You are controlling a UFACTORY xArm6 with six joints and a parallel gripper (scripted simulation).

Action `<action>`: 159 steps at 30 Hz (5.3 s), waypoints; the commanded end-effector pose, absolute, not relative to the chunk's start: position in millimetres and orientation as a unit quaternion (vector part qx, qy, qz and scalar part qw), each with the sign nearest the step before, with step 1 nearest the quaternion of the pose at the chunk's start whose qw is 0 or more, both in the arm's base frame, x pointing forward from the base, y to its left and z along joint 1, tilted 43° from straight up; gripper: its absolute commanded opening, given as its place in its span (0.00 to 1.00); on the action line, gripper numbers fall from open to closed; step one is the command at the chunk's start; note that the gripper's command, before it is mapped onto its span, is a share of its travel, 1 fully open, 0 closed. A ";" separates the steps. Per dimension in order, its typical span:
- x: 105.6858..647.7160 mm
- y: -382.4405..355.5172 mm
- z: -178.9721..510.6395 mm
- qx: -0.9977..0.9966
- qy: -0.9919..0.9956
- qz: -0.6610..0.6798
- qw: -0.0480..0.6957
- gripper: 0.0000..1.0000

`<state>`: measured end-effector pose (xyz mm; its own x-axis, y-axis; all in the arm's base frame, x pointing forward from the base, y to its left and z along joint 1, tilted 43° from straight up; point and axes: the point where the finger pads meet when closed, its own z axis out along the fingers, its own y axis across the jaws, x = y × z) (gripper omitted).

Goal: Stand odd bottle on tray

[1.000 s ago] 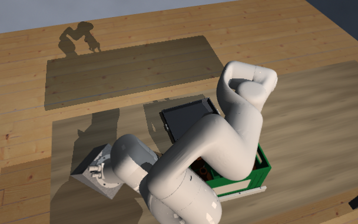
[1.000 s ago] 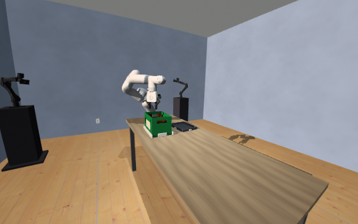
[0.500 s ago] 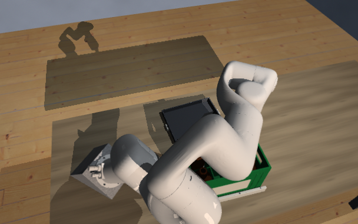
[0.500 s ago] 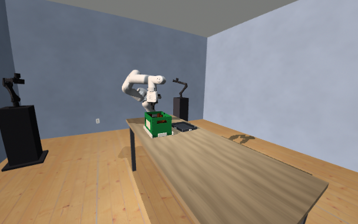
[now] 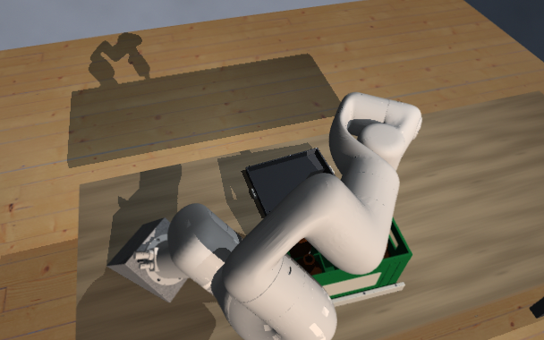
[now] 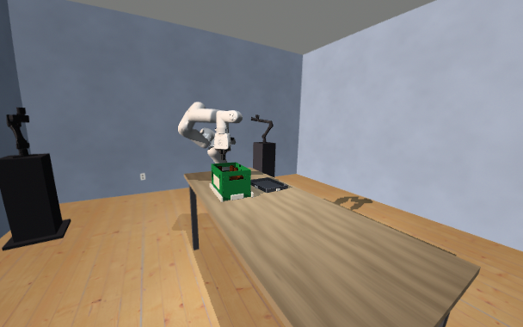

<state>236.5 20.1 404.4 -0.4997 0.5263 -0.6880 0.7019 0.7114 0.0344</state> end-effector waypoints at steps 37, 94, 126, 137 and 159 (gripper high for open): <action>236.5 20.2 404.9 0.359 0.857 -0.125 0.349 0.65; 257.1 3.1 377.8 0.359 0.857 -0.125 0.348 0.65; 260.5 0.2 373.4 0.359 0.857 -0.125 0.348 0.65; 261.3 -0.4 372.3 0.359 0.857 -0.125 0.348 0.65; 270.4 -8.8 359.2 0.359 0.857 -0.125 0.348 0.65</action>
